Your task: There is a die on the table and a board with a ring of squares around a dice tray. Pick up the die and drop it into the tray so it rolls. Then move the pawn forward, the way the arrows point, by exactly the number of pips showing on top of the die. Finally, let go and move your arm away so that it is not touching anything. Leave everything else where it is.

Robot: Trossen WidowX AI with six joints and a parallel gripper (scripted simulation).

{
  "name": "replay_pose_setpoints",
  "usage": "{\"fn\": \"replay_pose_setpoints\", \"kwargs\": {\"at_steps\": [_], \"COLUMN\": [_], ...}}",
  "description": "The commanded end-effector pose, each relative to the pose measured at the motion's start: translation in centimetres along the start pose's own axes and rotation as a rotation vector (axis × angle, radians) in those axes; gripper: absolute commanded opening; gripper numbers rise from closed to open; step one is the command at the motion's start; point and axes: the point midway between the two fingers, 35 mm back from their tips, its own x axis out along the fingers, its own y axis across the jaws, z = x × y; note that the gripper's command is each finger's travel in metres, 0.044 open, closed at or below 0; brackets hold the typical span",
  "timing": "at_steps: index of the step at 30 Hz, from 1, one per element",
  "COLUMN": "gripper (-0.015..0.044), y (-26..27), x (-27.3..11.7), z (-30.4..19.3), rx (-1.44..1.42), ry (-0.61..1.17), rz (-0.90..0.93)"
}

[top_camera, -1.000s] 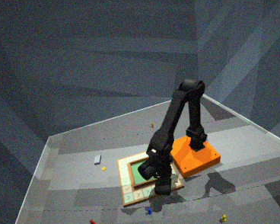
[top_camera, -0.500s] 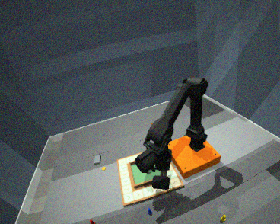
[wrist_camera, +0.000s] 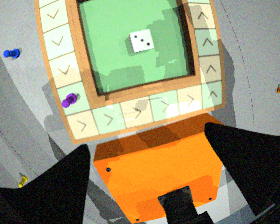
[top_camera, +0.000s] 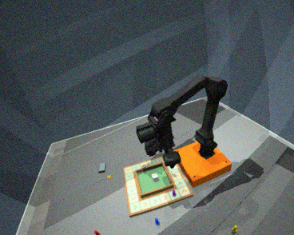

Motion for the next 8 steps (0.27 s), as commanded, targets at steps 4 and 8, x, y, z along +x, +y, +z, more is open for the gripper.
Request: {"fn": "replay_pose_setpoints", "kwargs": {"at_steps": [4,8], "gripper": [0.044,0.044], "y": [-1.7,-1.7], "x": [-1.27,-1.27], "z": [-0.97,-0.97], "rx": [-0.073,-0.073], "ry": [-0.003,-0.003], "rz": [0.0,0.0]}}
